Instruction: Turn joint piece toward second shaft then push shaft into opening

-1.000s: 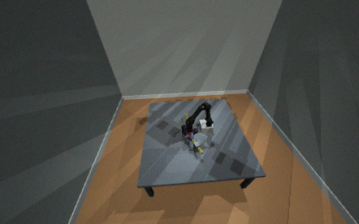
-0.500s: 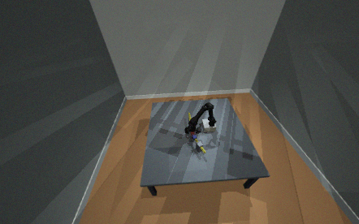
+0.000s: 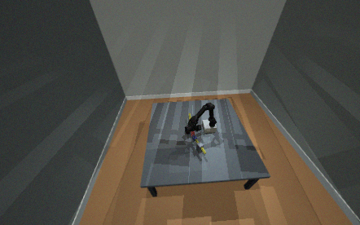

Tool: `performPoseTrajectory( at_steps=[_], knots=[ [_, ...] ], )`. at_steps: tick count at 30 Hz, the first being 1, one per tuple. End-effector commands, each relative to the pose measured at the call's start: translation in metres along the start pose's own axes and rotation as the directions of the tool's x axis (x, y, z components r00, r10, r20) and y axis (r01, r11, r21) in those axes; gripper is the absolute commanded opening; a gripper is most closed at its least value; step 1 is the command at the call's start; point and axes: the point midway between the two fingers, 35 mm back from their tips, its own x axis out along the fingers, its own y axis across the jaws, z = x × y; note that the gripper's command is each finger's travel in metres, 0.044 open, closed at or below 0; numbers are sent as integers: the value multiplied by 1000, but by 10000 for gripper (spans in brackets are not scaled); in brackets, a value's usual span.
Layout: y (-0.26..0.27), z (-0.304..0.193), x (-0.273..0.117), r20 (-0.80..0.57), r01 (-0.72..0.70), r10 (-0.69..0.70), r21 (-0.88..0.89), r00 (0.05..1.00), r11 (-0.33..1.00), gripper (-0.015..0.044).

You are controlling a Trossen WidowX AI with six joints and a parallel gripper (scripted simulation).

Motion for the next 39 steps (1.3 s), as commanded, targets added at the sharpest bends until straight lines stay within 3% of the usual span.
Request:
performPoseTrajectory(
  at_steps=[1,12,23,35,39],
  knots=[
    [1,2,-13,-24,-12,9,-121,1000,993,440],
    [1,9,-46,-72,-51,19,-473,997,880,440],
    [-1,15,-78,-118,-111,32,-758,993,643,440],
    [-9,23,-113,-166,-172,48,-942,985,287,440],
    [-9,24,-115,-168,-175,49,-948,985,266,440]
  ],
)
